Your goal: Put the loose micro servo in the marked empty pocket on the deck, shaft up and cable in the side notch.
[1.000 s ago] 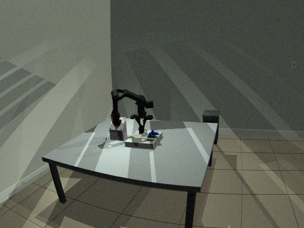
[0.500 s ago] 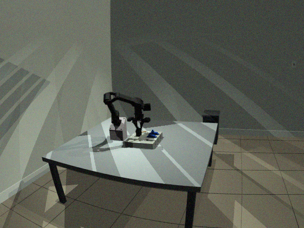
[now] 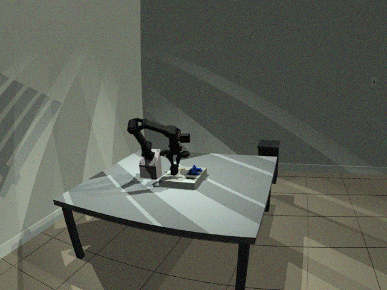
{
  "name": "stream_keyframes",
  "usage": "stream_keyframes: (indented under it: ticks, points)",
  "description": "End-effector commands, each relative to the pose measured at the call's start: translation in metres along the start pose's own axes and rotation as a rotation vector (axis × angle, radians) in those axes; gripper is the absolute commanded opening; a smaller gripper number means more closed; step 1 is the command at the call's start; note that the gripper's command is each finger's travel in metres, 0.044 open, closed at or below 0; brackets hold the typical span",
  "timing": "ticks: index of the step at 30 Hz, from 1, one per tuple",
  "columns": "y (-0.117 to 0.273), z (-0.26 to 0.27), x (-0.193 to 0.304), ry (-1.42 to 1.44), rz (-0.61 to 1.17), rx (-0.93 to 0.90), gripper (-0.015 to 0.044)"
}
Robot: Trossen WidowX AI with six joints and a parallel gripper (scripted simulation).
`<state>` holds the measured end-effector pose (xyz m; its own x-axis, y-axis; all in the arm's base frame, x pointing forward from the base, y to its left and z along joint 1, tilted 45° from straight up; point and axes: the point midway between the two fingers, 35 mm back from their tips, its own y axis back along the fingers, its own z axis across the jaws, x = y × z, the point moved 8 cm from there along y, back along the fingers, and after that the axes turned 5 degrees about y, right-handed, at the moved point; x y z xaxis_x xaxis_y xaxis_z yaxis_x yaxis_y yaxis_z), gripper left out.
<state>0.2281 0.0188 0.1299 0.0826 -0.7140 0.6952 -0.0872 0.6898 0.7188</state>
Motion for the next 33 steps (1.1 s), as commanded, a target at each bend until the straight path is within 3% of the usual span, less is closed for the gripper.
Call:
stream_keyframes:
  ticks: [1, 33]
  points:
    - [0.0011, -0.0001, 0.0022, -0.131, 0.005, 0.005, 0.0000]
    - [0.0011, -0.0001, 0.0022, -1.228, 0.002, 0.008, 0.0000]
